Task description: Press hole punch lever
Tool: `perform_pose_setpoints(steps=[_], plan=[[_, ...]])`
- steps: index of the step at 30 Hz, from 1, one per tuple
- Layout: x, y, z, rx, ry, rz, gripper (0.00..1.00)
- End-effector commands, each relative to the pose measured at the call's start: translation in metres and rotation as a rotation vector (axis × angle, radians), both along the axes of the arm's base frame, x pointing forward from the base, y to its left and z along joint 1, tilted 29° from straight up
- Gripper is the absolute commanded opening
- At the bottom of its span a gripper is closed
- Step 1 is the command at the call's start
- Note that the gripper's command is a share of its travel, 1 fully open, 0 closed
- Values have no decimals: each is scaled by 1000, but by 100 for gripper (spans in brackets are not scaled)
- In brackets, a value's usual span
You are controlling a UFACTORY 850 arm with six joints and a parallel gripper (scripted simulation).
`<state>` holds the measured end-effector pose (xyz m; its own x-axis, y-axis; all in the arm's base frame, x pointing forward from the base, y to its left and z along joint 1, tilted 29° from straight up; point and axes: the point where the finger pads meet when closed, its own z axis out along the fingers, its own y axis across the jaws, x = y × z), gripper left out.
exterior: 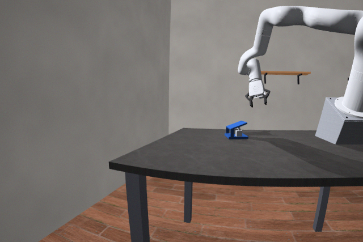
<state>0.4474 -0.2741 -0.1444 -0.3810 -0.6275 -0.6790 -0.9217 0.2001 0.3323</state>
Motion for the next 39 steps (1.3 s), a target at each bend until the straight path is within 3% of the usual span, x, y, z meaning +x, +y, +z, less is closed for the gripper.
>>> perform_pose_setpoints(steps=[1, 20, 25, 34, 39], plan=[[1, -1, 1, -2, -2, 0, 100], [4, 1, 2, -9, 10, -12, 100], [33, 29, 15, -88, 129, -138, 100], [59, 60, 29, -165, 242, -279, 100], [79, 91, 44, -236, 344, -428, 100]])
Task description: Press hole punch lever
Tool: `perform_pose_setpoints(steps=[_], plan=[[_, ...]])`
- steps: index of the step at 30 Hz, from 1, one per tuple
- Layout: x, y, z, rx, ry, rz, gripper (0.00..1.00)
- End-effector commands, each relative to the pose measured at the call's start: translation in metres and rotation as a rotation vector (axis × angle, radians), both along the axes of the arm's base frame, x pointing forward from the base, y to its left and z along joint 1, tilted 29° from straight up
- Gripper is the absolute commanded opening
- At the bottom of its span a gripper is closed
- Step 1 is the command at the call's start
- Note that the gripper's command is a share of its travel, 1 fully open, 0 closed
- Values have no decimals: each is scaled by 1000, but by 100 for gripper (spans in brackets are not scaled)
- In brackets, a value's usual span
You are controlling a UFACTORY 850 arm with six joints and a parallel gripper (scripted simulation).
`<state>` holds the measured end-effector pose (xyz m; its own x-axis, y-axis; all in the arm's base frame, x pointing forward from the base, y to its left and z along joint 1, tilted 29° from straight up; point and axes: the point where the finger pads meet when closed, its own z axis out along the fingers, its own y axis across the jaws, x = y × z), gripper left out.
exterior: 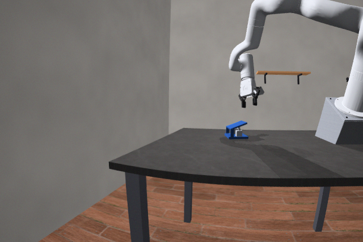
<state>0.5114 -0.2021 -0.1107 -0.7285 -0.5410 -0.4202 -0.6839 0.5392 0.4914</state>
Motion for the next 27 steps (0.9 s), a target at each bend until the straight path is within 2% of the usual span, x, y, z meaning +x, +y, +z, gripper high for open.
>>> perform_pose_setpoints(steps=[1, 15, 23, 24, 27], plan=[[17, 22, 12, -69, 78, -111, 100], [40, 81, 40, -195, 238, -406, 100], [41, 84, 41, -200, 245, -422, 100], [41, 84, 41, -200, 245, -422, 0], [41, 84, 41, -200, 245, -422, 0]])
